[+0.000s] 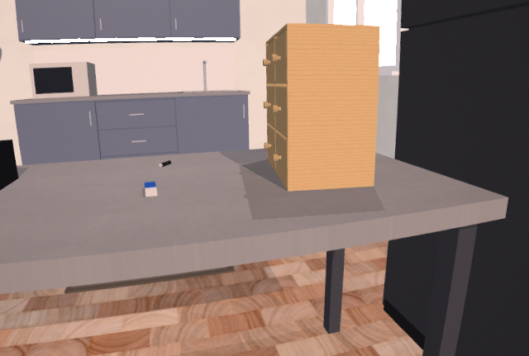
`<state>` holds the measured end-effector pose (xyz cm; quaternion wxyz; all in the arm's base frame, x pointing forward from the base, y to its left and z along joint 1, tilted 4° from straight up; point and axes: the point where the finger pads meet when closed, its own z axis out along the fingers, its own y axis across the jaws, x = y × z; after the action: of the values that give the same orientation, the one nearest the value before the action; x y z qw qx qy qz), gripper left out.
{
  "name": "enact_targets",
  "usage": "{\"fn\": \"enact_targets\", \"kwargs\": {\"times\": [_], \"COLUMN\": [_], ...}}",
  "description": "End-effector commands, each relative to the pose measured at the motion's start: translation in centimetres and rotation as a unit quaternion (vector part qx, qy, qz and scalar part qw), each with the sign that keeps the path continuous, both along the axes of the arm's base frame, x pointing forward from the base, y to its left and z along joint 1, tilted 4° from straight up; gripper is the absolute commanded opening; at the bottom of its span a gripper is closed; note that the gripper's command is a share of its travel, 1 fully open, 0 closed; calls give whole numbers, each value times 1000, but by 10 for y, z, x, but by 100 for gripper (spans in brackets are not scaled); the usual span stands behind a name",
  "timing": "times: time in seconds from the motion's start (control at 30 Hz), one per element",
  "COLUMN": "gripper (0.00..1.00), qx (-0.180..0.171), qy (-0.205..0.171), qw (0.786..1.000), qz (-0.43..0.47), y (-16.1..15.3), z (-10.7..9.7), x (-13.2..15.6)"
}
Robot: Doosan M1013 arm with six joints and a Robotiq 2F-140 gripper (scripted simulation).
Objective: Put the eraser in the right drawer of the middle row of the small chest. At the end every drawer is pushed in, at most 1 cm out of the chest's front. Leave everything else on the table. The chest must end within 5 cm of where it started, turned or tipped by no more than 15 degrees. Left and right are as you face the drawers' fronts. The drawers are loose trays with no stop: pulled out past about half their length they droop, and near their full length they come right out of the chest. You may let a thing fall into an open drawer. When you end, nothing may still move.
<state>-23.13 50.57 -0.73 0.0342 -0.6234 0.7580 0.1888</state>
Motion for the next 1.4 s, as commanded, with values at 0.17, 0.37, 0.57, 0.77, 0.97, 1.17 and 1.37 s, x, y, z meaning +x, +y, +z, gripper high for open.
{"fn": "enact_targets", "kwargs": {"times": [0.17,0.37,0.57,0.77,0.97,1.17,1.37], "gripper": [100,100,100,100,100,100,100], "qx": [-30,-49,-62,-79,-88,-95,-101], "qy": [28,52,71,101,121,142,171], "qw": [988,962,933,868,809,737,606], "qz": [-150,-264,-348,-480,-569,-654,-770], "y": [37,58,69,77,75,67,40], "z": [14,26,36,52,65,79,100], "x": [70,129,176,256,315,376,467]}}
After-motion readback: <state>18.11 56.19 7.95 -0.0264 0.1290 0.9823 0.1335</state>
